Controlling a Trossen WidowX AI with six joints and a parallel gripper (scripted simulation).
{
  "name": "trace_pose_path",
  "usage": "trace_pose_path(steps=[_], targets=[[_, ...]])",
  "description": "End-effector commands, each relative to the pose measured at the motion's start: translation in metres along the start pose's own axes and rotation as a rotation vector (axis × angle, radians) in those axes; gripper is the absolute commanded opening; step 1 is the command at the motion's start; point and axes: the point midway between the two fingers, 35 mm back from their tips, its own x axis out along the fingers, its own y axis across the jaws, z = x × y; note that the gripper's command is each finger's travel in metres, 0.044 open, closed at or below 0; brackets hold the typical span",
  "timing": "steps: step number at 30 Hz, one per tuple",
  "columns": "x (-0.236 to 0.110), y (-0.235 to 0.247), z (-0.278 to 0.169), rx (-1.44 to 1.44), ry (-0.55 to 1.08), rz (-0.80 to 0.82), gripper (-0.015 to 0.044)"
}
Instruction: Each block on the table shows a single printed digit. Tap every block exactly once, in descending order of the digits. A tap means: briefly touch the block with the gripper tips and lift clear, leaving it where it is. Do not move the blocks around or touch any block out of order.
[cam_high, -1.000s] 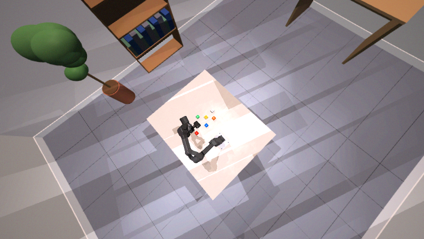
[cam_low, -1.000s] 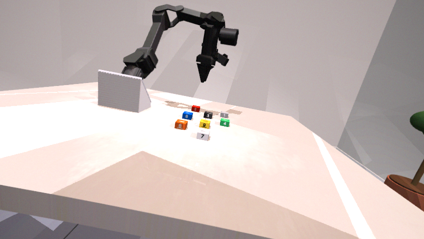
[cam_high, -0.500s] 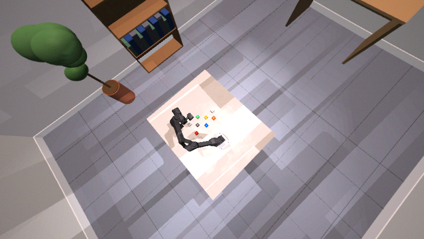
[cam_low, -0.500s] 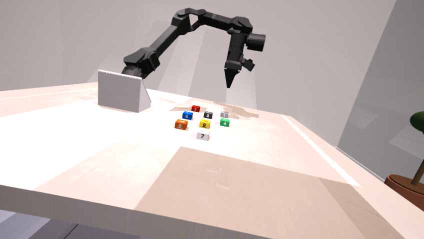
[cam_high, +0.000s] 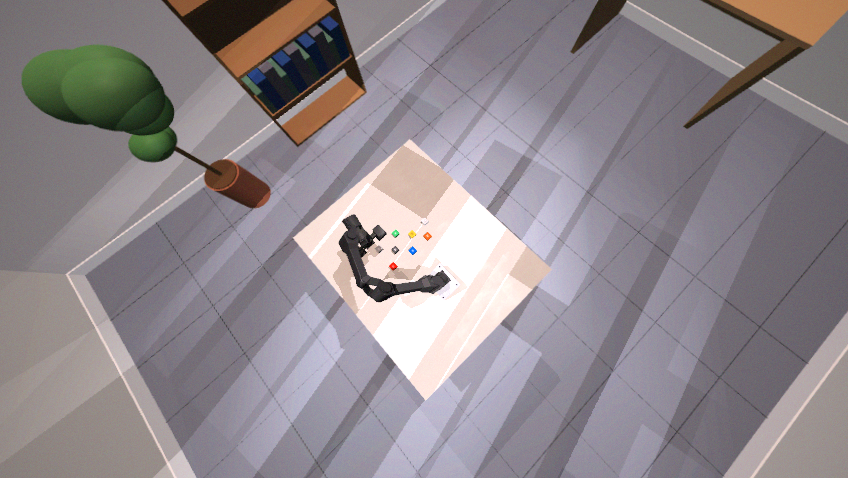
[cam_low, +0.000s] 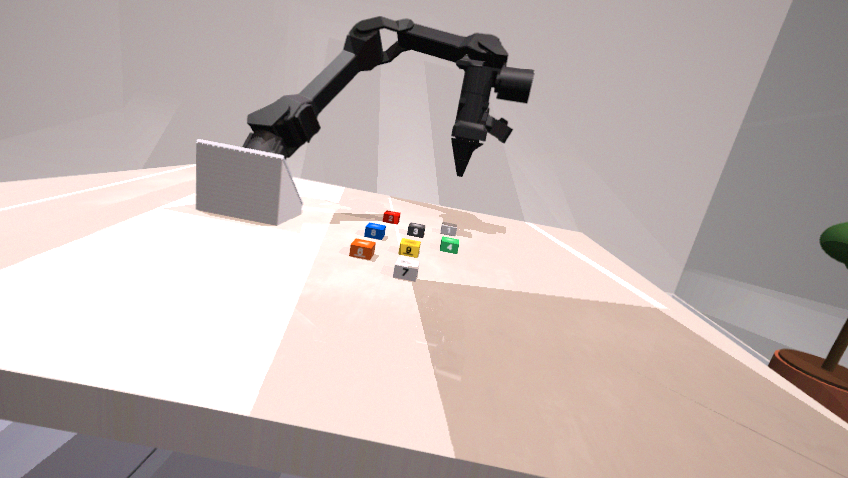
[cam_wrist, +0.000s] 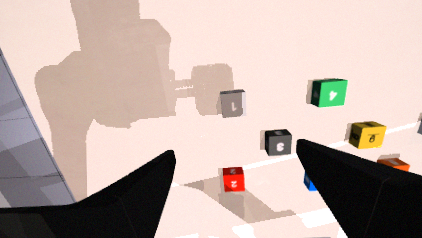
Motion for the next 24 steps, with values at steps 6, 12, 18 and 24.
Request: trace_pose_path(steps=[6,12,18,24], targets=[[0.0,-0.079,0.011,0.008,0.001,-0.006,0.04],[0.001,-0.137,0.007,0.007,0.002,-0.002,0.04],[0.001,-0.137,0.007,0.007,0.002,-0.002,0.04],[0.001,-0.137,0.007,0.007,0.002,-0.002,0.04]])
